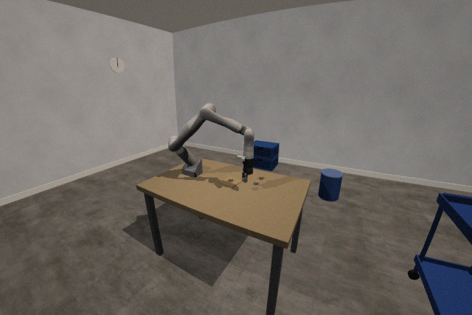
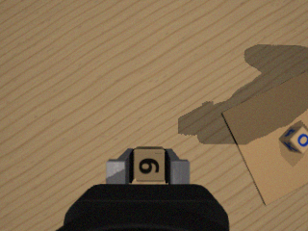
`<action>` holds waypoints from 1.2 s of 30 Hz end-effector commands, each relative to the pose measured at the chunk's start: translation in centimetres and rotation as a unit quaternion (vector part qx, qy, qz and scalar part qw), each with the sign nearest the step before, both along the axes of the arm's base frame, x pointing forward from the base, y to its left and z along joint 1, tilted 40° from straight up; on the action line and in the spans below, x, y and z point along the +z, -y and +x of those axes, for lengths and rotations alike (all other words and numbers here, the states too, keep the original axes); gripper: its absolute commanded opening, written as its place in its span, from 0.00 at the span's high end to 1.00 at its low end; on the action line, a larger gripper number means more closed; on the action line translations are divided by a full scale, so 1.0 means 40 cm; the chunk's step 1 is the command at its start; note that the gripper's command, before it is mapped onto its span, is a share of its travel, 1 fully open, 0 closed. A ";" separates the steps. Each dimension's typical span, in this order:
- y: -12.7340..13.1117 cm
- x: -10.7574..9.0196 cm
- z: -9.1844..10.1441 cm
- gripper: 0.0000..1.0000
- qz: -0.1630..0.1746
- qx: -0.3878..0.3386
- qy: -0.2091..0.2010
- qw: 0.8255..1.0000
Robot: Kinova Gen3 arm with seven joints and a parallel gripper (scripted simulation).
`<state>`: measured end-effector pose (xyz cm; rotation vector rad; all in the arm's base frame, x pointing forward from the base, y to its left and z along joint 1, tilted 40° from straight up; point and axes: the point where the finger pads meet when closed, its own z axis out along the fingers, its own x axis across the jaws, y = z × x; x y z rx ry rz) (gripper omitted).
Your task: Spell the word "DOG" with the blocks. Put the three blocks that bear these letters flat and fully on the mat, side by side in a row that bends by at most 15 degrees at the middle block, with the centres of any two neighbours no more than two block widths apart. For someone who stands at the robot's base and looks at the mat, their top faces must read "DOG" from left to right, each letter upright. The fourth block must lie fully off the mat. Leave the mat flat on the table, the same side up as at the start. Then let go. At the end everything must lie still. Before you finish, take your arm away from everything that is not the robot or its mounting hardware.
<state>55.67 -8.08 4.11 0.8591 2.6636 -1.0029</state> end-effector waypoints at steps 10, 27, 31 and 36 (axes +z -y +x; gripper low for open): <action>-0.026 0.024 0.010 0.51 0.003 0.005 0.005 1.000; -0.011 0.019 0.006 0.51 0.004 0.056 -0.042 0.998; -0.006 0.017 0.005 0.51 0.005 0.075 -0.059 0.995; 0.009 0.010 0.001 0.51 0.007 0.135 -0.114 0.984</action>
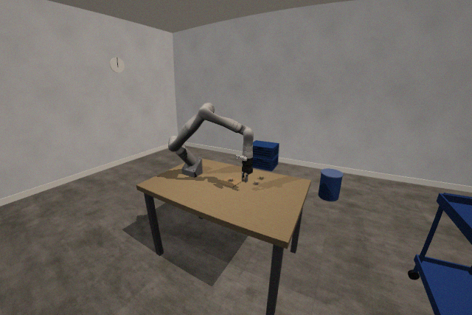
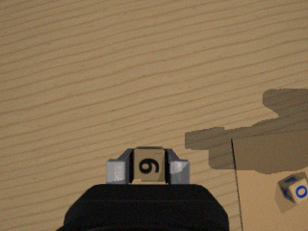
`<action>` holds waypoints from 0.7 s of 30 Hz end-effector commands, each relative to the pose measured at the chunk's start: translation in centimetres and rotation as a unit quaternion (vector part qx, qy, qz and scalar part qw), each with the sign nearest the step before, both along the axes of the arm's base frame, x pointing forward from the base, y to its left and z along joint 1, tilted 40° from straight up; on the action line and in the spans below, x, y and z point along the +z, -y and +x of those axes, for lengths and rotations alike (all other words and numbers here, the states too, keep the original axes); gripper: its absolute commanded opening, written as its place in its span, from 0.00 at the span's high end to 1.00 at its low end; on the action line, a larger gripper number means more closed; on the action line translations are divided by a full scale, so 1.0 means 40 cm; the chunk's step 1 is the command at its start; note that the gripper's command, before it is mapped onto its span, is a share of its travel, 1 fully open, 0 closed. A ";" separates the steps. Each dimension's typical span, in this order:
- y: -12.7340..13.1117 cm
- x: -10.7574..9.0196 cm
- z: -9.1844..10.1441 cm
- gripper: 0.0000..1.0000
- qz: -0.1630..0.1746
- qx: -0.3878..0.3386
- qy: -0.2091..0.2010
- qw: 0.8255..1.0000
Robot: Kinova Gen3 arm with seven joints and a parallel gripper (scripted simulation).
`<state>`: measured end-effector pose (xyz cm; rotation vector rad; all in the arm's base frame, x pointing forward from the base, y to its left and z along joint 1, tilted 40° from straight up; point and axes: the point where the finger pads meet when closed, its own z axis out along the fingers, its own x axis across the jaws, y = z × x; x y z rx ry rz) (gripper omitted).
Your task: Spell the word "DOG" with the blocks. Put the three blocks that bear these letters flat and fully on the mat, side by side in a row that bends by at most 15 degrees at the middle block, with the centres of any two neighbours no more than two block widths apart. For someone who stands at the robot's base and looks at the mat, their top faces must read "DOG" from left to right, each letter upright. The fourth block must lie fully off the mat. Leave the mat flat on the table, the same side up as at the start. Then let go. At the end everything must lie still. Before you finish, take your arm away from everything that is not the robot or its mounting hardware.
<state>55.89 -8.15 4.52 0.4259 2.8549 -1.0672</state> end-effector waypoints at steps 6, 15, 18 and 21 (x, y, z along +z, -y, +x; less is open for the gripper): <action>0.024 -0.013 -0.007 0.51 0.006 0.102 -0.093 0.990; 0.037 -0.031 -0.007 0.51 0.012 0.218 -0.192 0.957; 0.039 -0.039 -0.006 0.51 0.015 0.265 -0.230 0.936; 0.040 -0.046 -0.005 0.51 0.017 0.306 -0.264 0.914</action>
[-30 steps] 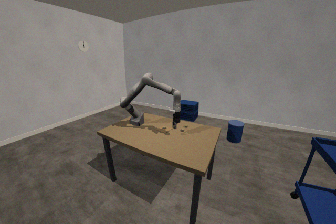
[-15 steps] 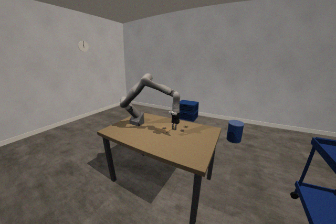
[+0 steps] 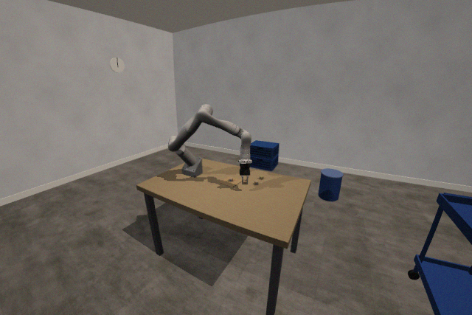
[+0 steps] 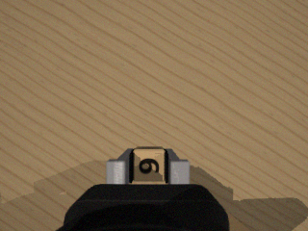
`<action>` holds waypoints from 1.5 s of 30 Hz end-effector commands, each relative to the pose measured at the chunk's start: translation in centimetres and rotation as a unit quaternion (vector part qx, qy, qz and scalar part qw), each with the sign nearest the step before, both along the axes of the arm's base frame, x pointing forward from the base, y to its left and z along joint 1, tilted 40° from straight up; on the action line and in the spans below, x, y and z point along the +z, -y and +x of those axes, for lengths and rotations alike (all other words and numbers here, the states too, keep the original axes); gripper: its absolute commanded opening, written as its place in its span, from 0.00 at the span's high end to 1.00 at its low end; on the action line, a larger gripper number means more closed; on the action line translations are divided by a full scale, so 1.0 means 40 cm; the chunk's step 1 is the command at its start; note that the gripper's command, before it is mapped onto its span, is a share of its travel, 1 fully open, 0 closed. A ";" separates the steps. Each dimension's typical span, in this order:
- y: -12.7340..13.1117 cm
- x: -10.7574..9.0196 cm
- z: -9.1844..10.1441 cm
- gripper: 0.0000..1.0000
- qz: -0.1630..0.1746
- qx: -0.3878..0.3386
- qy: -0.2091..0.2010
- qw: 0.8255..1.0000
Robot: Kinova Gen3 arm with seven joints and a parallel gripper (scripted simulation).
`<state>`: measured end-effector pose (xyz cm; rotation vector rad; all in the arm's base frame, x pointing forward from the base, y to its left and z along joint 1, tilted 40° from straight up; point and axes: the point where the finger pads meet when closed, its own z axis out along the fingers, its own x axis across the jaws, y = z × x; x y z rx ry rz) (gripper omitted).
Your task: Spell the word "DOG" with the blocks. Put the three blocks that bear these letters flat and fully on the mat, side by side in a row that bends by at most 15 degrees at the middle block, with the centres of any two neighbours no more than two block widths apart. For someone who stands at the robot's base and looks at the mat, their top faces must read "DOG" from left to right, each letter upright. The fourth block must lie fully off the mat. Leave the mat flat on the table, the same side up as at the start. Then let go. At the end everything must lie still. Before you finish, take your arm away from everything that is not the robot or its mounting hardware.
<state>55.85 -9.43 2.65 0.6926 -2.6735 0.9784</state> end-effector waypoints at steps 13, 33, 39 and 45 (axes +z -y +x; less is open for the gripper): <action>0.004 -0.018 -0.002 0.51 0.010 0.119 -0.098 0.988; 0.003 -0.022 -0.002 0.51 0.005 0.141 -0.109 0.984; 0.005 -0.023 -0.002 0.51 -0.014 0.151 -0.098 0.984; 0.004 -0.023 -0.002 0.51 -0.035 0.163 -0.085 0.982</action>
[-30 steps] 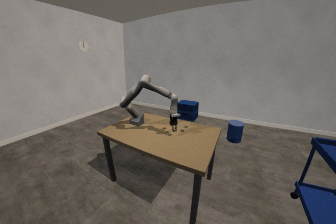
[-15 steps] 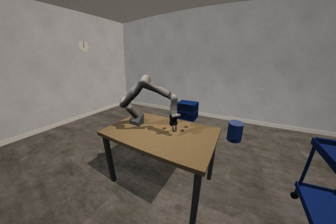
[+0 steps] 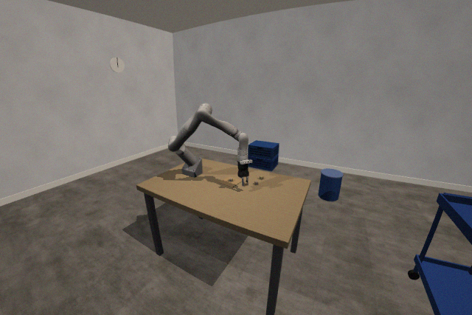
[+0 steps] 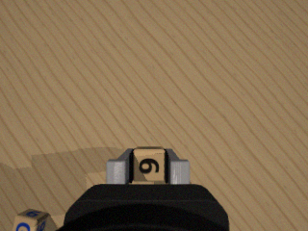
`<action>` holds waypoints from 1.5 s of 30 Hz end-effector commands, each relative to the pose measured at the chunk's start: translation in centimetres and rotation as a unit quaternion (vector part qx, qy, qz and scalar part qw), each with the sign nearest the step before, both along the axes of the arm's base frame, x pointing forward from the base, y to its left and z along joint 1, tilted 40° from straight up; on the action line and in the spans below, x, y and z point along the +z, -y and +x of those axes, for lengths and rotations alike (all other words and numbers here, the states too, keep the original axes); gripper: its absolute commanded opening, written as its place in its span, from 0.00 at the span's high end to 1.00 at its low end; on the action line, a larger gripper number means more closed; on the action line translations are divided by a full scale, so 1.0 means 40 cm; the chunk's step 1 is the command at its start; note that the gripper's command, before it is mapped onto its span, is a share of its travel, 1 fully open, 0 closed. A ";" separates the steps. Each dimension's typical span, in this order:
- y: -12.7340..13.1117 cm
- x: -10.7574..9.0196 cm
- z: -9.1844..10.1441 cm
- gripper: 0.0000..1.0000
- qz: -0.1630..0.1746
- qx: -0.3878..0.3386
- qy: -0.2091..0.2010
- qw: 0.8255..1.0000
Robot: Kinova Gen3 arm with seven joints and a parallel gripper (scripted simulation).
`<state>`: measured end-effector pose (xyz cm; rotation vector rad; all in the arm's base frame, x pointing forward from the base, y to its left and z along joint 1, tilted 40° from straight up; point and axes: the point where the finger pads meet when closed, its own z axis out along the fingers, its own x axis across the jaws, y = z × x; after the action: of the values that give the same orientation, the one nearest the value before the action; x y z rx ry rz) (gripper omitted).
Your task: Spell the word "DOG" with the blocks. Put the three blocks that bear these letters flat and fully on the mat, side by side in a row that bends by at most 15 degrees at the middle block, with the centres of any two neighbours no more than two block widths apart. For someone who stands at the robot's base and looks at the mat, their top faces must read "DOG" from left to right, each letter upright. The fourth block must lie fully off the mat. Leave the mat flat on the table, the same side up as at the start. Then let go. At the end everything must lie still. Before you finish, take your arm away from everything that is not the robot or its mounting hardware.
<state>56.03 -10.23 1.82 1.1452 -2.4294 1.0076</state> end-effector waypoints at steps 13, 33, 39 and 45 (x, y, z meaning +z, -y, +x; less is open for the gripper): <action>-0.015 -0.006 -0.008 0.51 -0.082 0.072 0.067 0.992; -0.015 -0.007 -0.010 0.51 -0.194 0.164 0.167 0.953; -0.013 -0.010 -0.013 0.51 -0.229 0.191 0.197 0.934; -0.012 -0.010 -0.014 0.51 -0.257 0.214 0.222 0.916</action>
<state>55.92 -9.63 2.24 1.3523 -2.0617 2.0722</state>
